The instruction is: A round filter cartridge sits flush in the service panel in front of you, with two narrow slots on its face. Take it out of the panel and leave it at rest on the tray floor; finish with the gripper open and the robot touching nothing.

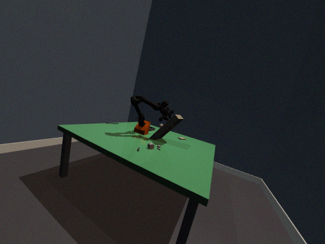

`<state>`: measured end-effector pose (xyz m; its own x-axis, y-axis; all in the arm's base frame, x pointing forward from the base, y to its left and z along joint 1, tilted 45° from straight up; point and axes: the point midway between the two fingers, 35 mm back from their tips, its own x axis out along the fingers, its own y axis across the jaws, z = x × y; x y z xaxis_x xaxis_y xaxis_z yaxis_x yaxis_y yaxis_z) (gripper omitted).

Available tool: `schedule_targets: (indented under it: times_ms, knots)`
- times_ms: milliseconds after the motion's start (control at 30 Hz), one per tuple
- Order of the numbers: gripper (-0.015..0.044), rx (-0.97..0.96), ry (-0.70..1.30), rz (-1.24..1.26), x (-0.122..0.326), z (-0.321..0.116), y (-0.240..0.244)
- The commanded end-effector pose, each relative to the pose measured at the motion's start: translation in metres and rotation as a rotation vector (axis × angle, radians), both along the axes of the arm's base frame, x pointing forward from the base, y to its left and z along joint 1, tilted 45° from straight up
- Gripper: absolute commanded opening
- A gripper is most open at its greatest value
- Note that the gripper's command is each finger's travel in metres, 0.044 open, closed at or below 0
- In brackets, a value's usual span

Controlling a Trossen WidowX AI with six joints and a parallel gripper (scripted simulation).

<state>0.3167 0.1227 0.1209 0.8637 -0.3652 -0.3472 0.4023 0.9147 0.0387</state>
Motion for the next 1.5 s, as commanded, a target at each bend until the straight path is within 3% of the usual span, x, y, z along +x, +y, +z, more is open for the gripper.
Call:
schedule_targets:
  times_ms: [0, 567, 800, 1467]
  knots:
    - [0.0000, 0.131, -0.033, -0.052, 0.0062, -0.0053, -0.0040]
    - [0.0000, 0.609, -0.236, -0.250, 0.0058, -0.0051, -0.0038]
    - [0.0000, 0.507, -0.193, -0.208, 0.0064, -0.0054, -0.0040]
    - [0.0000, 0.507, -0.193, -0.208, 0.0064, -0.0054, -0.0040]
